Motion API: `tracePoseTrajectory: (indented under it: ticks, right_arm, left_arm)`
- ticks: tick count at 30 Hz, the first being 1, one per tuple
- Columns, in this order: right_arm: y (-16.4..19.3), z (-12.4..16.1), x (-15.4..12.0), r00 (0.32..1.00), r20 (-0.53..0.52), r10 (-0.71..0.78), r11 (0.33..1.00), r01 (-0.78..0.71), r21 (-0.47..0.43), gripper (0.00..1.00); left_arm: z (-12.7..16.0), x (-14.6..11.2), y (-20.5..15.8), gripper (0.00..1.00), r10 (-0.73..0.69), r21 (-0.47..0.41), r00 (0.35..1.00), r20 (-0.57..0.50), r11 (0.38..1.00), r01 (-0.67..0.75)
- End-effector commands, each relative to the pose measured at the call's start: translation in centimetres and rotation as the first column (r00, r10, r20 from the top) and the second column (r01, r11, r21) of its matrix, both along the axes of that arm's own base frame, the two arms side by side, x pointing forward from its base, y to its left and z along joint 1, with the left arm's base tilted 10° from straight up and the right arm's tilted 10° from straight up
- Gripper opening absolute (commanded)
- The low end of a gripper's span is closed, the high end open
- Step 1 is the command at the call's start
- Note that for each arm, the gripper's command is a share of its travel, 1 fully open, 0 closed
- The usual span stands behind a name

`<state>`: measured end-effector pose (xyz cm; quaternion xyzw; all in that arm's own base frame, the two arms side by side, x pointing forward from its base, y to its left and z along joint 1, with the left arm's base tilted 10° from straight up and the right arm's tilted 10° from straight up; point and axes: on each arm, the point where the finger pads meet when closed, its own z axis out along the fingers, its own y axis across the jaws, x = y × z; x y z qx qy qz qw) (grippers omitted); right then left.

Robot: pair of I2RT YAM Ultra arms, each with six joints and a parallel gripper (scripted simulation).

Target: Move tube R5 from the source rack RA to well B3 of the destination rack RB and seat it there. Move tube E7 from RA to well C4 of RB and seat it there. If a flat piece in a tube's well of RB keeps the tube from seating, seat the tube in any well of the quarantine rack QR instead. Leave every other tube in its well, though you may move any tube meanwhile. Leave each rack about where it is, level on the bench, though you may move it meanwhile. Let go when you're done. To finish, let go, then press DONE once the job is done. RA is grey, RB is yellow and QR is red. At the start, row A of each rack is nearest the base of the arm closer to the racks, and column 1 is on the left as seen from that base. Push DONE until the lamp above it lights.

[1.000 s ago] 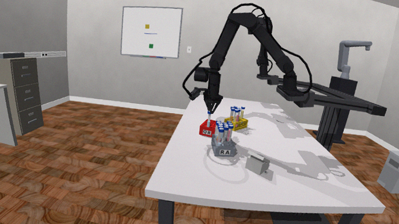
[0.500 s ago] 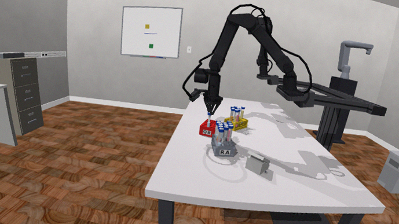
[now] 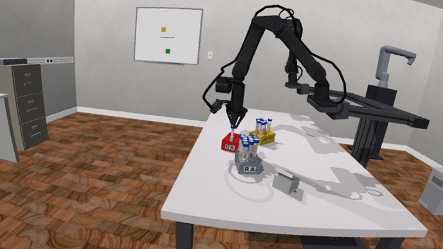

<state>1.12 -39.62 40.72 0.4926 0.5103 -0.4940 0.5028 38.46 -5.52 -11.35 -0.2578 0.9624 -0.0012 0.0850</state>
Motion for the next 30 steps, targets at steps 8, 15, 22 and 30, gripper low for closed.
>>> tracePoseTrajectory:
  ticks: [8,15,22,30]
  right_arm:
    - [1.2,2.5,-0.8,1.000,0.010,-0.022,0.999,0.022,-0.050,0.00]
    - [1.2,2.5,-0.8,1.000,0.010,-0.022,0.999,0.022,-0.050,0.00]
    - [1.2,2.5,-0.8,1.000,0.010,-0.022,0.999,0.022,-0.050,0.00]
    - [1.2,2.5,-0.8,1.000,0.010,-0.022,0.999,0.022,-0.050,0.00]
  left_arm:
    - [0.5,0.7,-0.1,0.24,-0.003,0.000,1.000,0.020,1.000,0.003]
    - [0.5,0.7,-0.1,0.30,-0.003,0.000,1.000,0.020,1.000,0.003]
    - [0.5,0.7,-0.1,0.30,-0.003,0.000,1.000,0.020,1.000,0.003]
    - [2.4,1.5,-0.4,0.30,-0.005,-0.002,0.999,0.047,1.000,0.005]
